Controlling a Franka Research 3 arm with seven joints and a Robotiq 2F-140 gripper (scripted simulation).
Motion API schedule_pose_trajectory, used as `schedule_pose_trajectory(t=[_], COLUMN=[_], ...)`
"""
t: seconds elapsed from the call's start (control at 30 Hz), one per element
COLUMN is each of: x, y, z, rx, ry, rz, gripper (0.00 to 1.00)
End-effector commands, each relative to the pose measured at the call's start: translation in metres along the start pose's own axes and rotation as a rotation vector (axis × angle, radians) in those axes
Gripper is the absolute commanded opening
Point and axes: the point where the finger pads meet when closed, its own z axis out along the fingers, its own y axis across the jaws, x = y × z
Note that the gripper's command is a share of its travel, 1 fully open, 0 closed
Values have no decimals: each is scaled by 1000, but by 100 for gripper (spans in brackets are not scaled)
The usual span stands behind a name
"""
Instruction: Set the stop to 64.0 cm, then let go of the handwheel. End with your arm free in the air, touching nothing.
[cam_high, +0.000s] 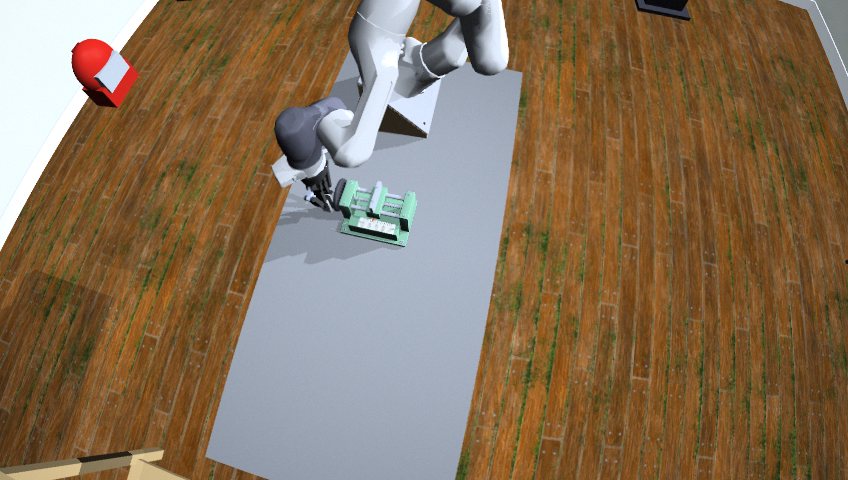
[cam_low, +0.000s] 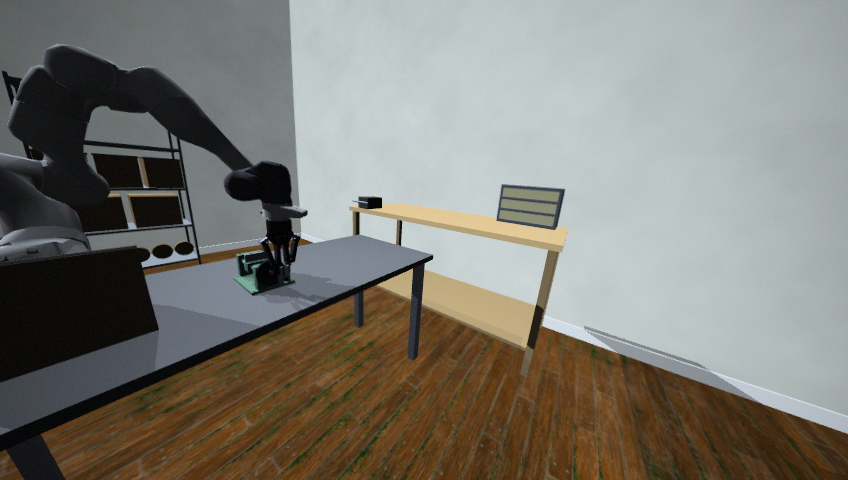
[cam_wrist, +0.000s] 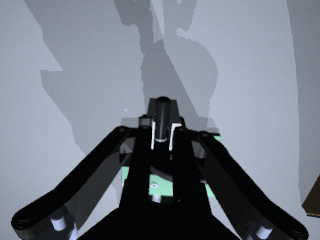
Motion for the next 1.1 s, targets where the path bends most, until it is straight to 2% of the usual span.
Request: schedule_pose_trajectory(t=[0.0,1.07], x=[1,1], y=[3,25], z=[4,15], rx=[-2,-2], ry=[2,2], rz=[-4,-4], gripper=[4,4])
